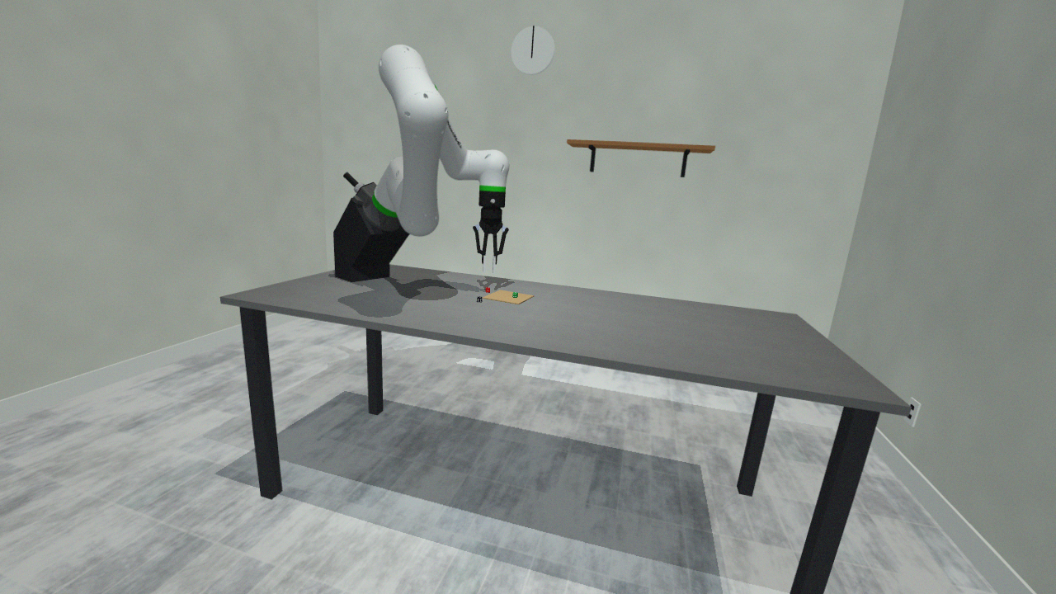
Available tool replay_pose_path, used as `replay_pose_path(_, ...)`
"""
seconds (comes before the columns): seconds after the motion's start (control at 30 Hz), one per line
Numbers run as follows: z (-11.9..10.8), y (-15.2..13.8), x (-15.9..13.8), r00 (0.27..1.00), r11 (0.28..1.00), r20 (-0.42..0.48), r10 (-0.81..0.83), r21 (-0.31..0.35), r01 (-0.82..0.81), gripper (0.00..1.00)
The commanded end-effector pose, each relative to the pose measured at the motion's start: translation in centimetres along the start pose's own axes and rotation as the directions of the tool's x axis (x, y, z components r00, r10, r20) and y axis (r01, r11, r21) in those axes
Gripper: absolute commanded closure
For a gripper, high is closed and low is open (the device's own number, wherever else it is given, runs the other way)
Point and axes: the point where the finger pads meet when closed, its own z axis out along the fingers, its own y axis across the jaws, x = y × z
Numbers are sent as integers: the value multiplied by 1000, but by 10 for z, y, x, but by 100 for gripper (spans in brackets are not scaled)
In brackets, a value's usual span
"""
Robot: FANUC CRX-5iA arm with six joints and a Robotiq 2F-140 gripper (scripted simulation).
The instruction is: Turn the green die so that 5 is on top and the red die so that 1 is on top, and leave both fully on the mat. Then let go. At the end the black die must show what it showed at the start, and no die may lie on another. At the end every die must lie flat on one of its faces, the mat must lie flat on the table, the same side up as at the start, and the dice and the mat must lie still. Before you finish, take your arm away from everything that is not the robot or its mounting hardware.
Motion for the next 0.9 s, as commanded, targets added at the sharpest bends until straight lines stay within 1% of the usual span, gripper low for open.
replay_pose_path(0.0,2,0,0,1000,1000,0,0,0,0,81)
replay_pose_path(0.33,10,0,1,1000,1000,0,0,0,0,81)
replay_pose_path(0.87,33,0,1,1000,1000,0,0,0,0,81)
